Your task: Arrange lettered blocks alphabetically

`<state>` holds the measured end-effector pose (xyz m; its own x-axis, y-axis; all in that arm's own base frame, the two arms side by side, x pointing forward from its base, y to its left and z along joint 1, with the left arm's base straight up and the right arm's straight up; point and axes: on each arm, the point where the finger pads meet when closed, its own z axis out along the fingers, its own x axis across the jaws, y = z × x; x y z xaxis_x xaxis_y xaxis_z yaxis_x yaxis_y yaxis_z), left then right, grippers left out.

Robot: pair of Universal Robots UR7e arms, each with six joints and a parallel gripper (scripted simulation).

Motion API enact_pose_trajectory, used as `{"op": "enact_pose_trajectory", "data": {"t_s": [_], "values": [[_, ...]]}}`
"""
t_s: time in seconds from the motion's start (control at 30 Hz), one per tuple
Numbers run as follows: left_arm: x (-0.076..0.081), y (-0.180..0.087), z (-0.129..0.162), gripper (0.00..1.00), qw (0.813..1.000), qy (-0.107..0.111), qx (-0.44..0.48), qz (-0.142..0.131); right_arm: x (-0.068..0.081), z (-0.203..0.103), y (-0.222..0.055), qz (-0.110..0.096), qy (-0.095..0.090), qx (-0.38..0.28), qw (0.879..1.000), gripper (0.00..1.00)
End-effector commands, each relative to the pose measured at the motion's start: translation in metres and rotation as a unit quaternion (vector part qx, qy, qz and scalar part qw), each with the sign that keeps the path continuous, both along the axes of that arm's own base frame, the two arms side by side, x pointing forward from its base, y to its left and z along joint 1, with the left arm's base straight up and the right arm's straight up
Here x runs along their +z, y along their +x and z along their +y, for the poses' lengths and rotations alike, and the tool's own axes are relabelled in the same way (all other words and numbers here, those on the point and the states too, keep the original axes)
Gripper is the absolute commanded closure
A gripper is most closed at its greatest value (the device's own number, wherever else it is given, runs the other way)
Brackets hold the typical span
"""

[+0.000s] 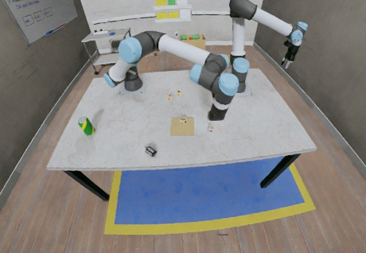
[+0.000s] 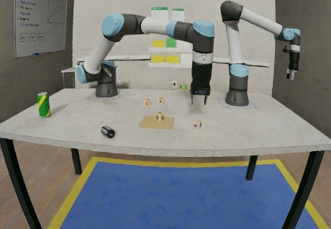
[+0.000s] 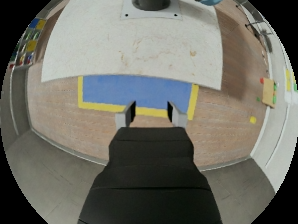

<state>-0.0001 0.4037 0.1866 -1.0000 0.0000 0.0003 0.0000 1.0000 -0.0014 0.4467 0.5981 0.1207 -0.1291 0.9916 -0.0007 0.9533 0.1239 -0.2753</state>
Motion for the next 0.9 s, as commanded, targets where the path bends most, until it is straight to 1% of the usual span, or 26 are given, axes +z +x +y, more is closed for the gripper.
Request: {"op": "enact_pose_trajectory", "data": {"t_s": [0.0, 0.63, 0.87], "values": [[0.0, 0.0, 0.0, 0.0, 1.0, 0.001, 0.0, 0.0, 0.001, 0.0, 0.0, -0.001, 0.001, 0.0, 1.0, 0.0], [0.0, 0.0, 0.0, 0.0, 1.0, 0.001, 0.0, 0.0, 0.001, -0.001, 0.0, -0.001, 0.001, 0.0, 1.0, 0.0], [0.0, 0.0, 0.0, 0.0, 1.0, 0.001, 0.0, 0.0, 0.004, -0.018, -0.003, -0.001, 0.001, 0.0, 1.0, 0.0]]}}
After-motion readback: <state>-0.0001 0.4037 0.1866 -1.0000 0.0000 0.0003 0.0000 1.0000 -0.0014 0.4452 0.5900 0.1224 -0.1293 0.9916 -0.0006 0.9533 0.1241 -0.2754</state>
